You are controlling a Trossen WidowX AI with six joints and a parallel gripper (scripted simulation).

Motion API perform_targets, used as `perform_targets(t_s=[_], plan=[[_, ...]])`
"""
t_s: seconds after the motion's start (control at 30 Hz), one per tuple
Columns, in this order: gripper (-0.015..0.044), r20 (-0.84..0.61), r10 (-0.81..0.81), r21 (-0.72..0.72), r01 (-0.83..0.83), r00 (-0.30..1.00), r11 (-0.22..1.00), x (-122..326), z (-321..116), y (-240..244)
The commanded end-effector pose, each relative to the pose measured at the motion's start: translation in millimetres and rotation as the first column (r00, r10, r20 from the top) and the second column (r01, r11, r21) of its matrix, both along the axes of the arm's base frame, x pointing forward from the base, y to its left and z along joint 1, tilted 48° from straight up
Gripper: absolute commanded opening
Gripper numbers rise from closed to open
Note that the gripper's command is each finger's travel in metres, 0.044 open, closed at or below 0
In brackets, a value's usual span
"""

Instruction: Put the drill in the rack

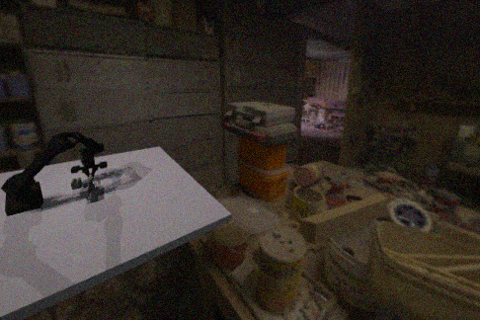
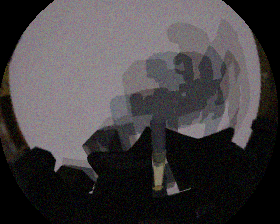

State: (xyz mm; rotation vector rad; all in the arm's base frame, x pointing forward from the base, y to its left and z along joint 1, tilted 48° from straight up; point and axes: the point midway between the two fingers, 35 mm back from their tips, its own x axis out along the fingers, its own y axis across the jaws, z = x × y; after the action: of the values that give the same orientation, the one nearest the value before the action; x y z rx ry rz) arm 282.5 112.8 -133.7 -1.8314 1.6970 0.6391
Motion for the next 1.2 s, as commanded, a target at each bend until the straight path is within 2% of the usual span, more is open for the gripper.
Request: perform_targets(t_s=[0.0, 1.17], plan=[[0.0, 0.002, 0.0, 0.003, 0.0, 1.0, 1.0, 0, 2, 2], [0.0, 0.002, 0.0, 0.003, 0.0, 1.0, 1.0, -2, 14, 11]])
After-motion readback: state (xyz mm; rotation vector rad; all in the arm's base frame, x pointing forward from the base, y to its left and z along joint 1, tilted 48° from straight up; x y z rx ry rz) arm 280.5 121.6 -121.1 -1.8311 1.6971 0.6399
